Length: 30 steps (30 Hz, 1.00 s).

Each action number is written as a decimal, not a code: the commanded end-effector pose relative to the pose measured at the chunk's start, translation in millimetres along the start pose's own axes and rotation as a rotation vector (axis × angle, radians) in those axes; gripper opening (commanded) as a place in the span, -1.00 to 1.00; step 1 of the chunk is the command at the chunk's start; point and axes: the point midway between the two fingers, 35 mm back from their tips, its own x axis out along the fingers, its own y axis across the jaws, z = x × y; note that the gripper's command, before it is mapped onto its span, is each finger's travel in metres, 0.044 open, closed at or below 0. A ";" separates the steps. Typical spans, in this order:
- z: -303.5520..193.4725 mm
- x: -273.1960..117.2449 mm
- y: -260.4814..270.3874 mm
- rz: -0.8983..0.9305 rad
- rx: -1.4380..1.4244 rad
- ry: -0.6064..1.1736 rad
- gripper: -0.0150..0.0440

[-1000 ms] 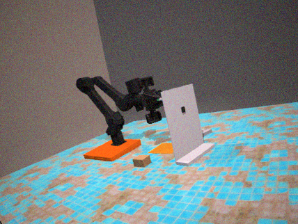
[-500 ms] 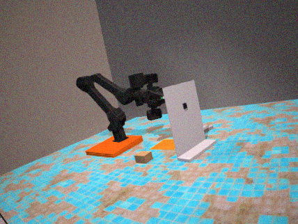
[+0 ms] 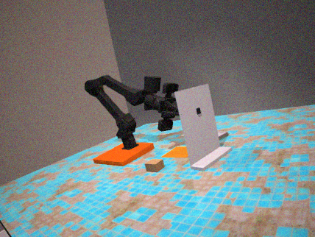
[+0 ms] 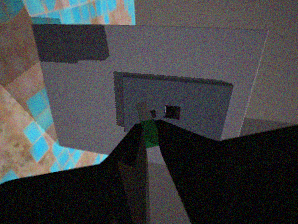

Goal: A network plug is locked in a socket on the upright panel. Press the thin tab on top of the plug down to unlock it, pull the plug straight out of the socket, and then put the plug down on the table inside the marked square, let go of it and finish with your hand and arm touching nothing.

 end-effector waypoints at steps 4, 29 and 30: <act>5.9 2.2 12.0 0.107 -0.024 -0.070 -0.49; 16.7 -28.4 72.5 0.581 -0.030 -0.311 -0.49; 16.7 -28.8 72.8 0.584 -0.029 -0.312 -0.49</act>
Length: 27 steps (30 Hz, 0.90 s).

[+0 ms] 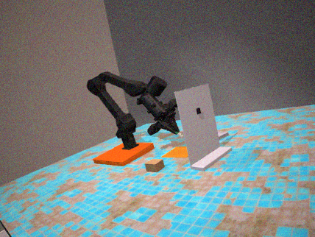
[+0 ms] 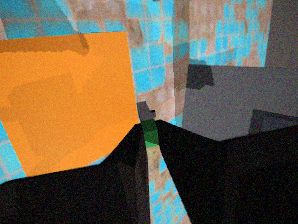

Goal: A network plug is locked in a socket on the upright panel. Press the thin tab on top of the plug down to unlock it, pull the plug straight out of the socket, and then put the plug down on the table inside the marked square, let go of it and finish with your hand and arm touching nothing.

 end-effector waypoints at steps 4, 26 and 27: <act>1.7 -0.3 1.7 0.022 0.012 -0.021 -0.49; 2.7 30.6 21.4 0.022 0.012 -0.021 -0.49; 2.7 31.8 22.5 0.022 0.012 -0.021 -0.49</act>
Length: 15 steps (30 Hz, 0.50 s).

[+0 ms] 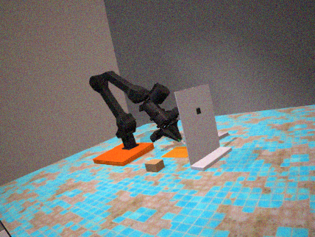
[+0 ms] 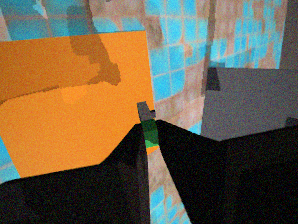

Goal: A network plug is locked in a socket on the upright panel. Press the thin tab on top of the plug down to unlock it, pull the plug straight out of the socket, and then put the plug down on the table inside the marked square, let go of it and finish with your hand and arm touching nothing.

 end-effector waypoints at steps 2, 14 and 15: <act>0.7 7.1 8.7 0.010 -0.003 -0.005 -0.49; 0.6 18.9 20.3 0.010 -0.003 -0.005 -0.49; 0.6 18.9 20.3 0.010 -0.003 -0.005 -0.49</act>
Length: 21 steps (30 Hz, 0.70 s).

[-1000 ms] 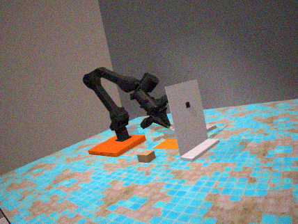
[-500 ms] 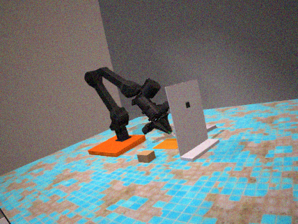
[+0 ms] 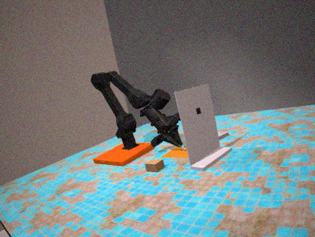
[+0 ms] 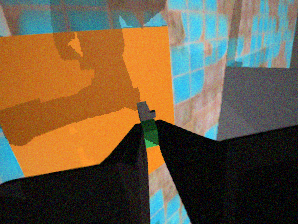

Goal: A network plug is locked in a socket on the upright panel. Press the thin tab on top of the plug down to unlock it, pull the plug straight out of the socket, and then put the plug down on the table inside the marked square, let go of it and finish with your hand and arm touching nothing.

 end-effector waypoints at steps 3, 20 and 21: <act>0.5 2.3 4.1 0.007 -0.005 -0.005 -0.49; -1.9 5.1 1.7 0.003 -0.001 0.000 -0.49; -1.9 5.1 1.7 0.003 -0.001 0.000 -0.49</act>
